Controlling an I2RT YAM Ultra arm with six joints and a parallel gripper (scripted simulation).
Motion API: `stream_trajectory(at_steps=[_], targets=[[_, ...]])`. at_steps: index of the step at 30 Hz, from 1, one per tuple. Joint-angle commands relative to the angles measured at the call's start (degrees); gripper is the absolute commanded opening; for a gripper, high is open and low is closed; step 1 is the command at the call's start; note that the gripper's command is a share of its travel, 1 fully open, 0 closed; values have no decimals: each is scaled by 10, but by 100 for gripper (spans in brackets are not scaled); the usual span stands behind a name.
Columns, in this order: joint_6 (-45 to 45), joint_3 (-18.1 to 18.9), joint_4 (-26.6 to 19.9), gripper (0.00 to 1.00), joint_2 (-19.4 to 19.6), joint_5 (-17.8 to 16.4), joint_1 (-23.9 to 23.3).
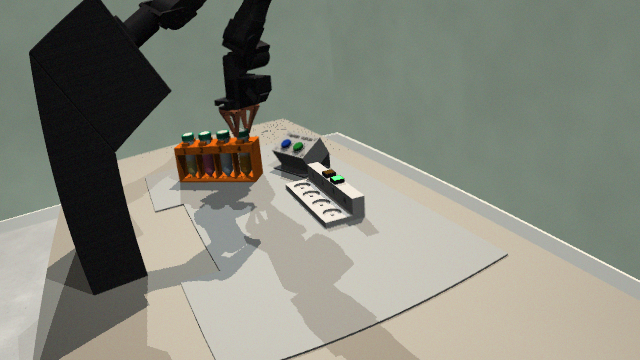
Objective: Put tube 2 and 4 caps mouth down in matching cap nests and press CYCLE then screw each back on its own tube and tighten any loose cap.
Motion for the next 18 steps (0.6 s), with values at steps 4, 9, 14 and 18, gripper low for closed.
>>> stream_trajectory(at_steps=[4,9,14,18], targets=[[15,1,-1,49,-3,0,1],[15,1,-1,49,-3,0,1],[-80,1,-2,49,-4,1,2],[-224,1,-2,49,-4,1,2]])
